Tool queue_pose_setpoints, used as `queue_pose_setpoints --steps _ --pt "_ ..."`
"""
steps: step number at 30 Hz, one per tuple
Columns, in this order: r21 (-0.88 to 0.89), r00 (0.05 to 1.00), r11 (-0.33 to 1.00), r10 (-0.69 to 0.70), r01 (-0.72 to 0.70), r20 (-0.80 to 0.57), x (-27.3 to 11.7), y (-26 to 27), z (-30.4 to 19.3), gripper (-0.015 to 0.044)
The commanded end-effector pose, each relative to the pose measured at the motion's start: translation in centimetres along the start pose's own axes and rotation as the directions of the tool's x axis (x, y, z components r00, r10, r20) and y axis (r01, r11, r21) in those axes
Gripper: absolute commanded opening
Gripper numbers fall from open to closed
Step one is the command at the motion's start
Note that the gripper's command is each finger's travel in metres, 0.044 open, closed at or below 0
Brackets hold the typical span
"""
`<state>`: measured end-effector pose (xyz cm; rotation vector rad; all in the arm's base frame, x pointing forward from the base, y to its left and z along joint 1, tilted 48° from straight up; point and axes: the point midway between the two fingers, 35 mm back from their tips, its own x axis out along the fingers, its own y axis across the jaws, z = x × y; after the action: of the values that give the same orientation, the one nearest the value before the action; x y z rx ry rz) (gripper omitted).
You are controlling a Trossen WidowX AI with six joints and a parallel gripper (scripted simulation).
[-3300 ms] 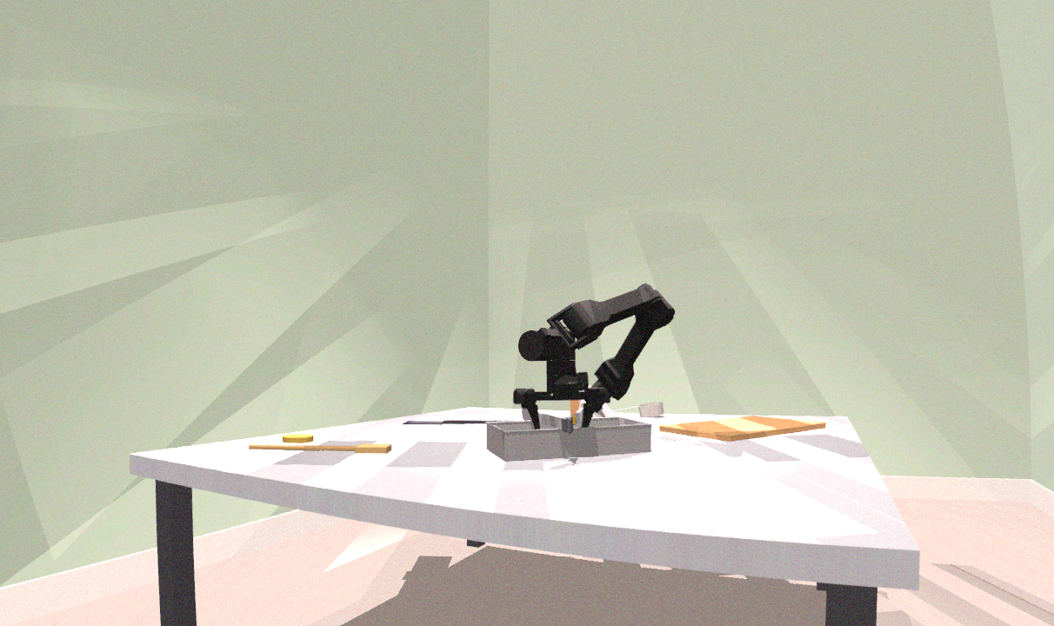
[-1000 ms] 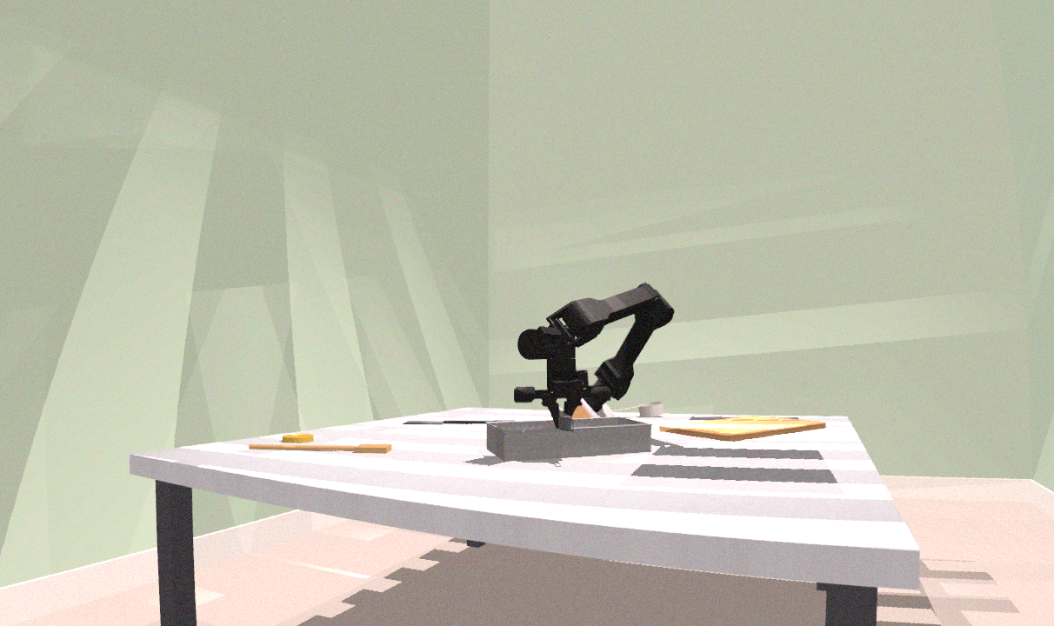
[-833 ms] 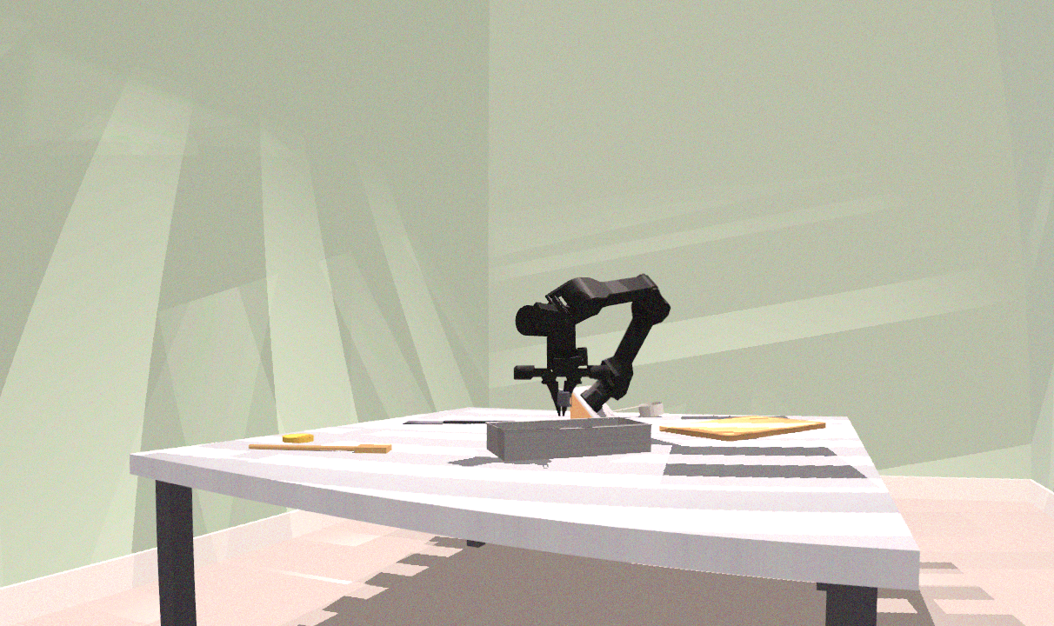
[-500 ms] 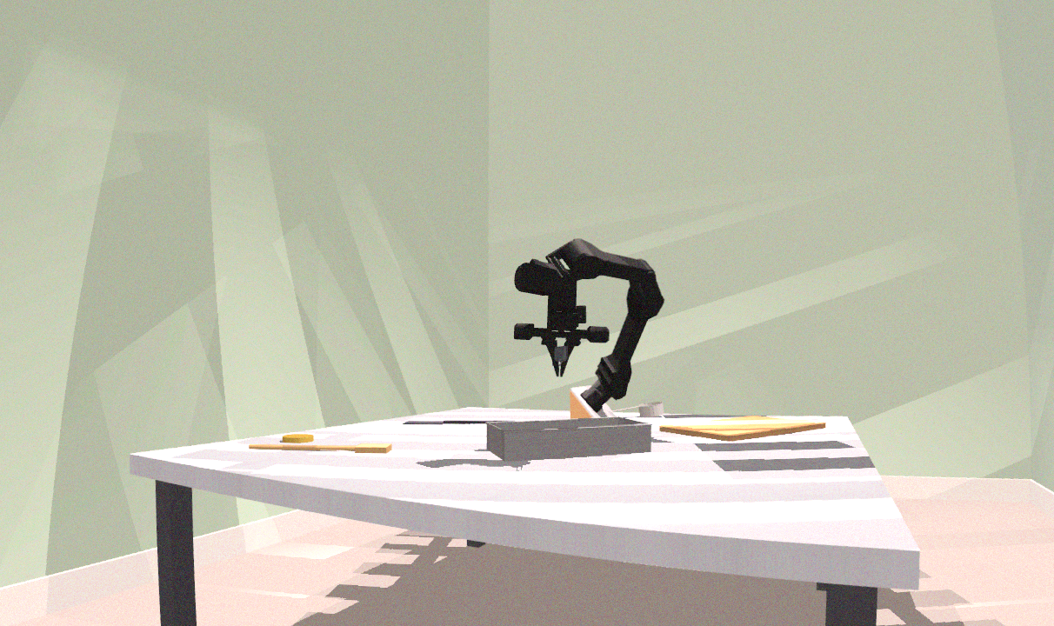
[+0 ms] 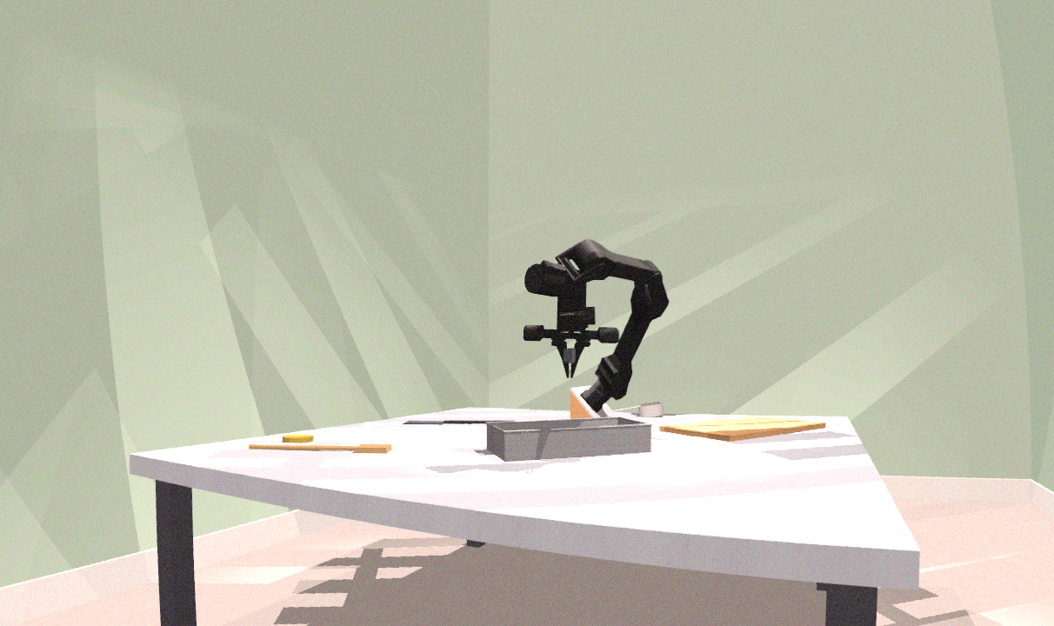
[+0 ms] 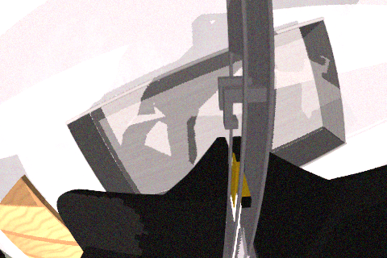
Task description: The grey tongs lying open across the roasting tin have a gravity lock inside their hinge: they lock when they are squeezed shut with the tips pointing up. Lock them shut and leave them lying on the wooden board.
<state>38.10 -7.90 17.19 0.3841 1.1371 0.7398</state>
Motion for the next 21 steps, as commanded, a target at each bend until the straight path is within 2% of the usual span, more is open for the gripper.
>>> queue_pose_setpoints --steps 1,21 --pt "0.022 1.0 1.0 -0.017 0.017 0.004 -0.5 3.0 0.5 -0.015" --pt "0.195 0.999 0.98 -0.045 0.04 0.019 -1.2 15.6 -0.4 -0.015"
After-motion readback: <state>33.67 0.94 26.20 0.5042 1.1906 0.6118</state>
